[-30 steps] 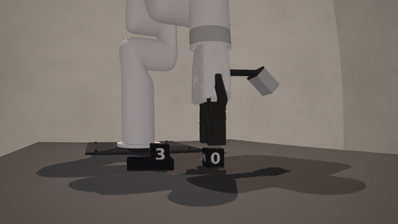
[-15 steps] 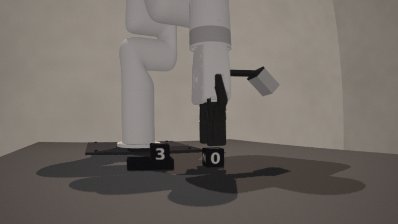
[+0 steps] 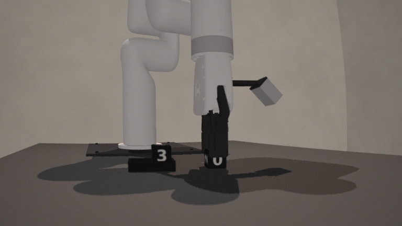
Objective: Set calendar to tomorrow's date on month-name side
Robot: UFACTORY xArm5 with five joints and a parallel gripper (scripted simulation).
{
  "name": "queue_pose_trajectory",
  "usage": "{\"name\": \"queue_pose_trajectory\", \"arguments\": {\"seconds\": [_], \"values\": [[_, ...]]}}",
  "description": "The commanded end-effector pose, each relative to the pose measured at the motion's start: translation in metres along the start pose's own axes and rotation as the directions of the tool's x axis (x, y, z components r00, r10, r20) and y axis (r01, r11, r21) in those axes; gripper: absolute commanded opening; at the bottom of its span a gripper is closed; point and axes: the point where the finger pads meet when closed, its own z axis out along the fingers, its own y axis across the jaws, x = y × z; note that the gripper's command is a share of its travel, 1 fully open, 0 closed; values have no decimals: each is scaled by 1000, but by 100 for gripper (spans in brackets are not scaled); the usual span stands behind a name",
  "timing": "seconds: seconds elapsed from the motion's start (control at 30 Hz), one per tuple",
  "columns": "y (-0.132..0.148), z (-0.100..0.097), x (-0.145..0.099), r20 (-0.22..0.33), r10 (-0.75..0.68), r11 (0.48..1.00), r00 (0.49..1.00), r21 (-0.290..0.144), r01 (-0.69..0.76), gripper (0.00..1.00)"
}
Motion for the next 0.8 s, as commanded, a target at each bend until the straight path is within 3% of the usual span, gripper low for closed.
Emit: {"name": "queue_pose_trajectory", "arguments": {"seconds": [0.0, 0.77], "values": [[1, 5, 0, -1, 0, 1000, 1000, -3, 0, 49], [1, 9, 0, -1, 0, 1000, 1000, -3, 0, 49]]}}
